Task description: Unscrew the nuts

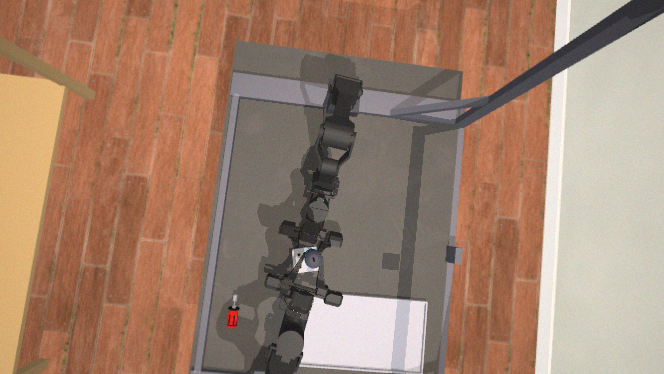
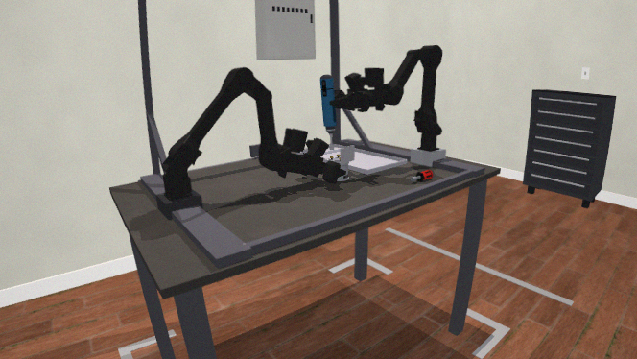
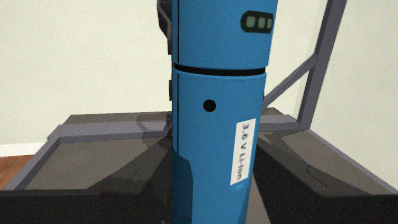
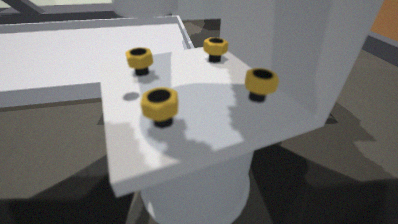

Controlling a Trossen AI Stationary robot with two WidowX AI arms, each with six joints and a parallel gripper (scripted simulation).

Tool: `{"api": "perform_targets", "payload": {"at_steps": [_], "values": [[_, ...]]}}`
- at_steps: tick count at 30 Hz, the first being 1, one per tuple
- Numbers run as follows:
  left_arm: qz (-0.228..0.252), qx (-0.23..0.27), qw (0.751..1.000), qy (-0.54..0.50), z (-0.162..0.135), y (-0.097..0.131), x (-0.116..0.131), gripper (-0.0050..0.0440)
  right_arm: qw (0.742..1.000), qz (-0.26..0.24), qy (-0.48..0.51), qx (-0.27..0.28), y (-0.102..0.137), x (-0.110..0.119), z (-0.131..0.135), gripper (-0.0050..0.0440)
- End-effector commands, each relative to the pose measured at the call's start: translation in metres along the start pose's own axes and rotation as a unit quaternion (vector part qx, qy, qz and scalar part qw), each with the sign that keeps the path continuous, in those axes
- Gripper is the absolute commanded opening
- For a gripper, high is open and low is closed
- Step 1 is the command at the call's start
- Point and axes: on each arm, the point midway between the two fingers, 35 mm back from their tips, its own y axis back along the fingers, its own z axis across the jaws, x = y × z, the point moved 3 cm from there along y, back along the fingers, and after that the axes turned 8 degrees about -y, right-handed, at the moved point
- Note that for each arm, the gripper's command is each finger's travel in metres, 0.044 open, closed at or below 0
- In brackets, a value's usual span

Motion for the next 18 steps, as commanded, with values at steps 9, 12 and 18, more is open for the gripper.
{"api": "perform_targets", "payload": {"at_steps": [9, 12, 18], "values": [[-0.05, -0.008, 0.999, 0.002, 0.011, 0.011, -0.089, 0.0161, 1.0, -0.02, -0.001, -0.002, -0.001, -0.016, 0.002, 0.024], [-0.05, -0.007, 0.999, 0.002, 0.013, 0.016, -0.107, 0.0161, 1.0, -0.02, -0.001, -0.002, -0.001, -0.016, 0.002, 0.024], [-0.05, -0.008, 0.999, 0.002, 0.017, 0.019, -0.133, 0.0161, 1.0, -0.02, -0.001, -0.002, -0.001, -0.016, 0.002, 0.024]]}}
